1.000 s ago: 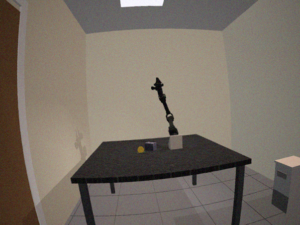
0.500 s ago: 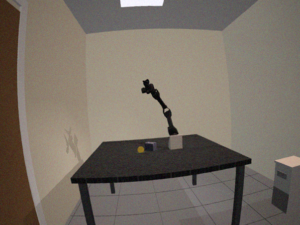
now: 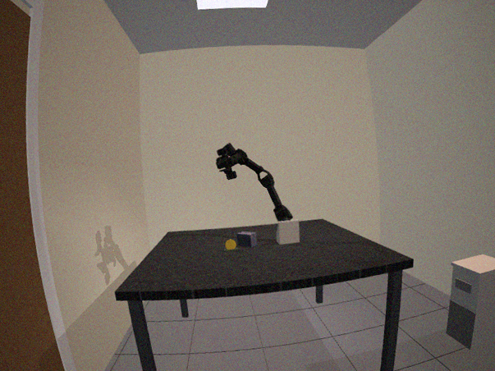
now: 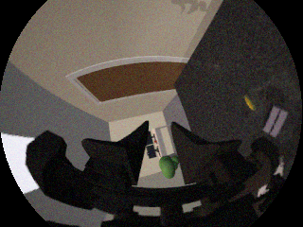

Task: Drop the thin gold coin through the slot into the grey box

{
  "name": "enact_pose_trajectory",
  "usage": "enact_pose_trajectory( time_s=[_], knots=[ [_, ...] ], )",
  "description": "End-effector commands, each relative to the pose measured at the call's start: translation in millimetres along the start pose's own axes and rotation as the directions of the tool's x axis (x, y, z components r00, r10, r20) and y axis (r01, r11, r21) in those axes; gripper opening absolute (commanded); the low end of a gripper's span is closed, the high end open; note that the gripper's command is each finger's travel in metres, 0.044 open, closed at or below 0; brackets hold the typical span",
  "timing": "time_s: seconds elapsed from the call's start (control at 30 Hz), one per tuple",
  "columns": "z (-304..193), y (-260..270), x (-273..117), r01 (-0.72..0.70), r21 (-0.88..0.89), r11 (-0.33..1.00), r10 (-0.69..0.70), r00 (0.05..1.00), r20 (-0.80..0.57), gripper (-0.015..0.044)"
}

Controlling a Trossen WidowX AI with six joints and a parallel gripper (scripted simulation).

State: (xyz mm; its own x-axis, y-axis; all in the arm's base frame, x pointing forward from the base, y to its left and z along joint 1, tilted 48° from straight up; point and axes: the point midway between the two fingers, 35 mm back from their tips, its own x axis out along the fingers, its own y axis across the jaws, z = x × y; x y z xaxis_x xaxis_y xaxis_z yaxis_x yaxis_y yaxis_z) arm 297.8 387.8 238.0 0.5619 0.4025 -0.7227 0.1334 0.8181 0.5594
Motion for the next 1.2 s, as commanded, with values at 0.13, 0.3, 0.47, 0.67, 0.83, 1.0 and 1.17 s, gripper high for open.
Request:
enact_pose_trajectory(
  time_s=[0.13,0.3,0.47,0.67,0.83,1.0,1.17],
  knots=[
    [5,-113,73,0.455,-0.287,0.843,-0.462,0.886,0.045,0.0161],
    [9,-194,98,0.653,-0.497,0.571,-0.720,0.689,0.078,0.0161],
    [13,-268,103,0.676,-0.702,0.225,-0.896,0.427,0.124,0.0161],
    [20,-300,98,0.611,-0.790,0.057,-0.945,0.288,0.154,0.0161],
    [20,-300,98,0.611,-0.790,0.057,-0.945,0.288,0.154,0.0161],
    [29,-331,107,0.612,-0.789,0.056,-0.945,0.287,0.156,0.0161],
    [30,-334,107,0.612,-0.789,0.056,-0.945,0.287,0.156,0.0161]
  ],
)
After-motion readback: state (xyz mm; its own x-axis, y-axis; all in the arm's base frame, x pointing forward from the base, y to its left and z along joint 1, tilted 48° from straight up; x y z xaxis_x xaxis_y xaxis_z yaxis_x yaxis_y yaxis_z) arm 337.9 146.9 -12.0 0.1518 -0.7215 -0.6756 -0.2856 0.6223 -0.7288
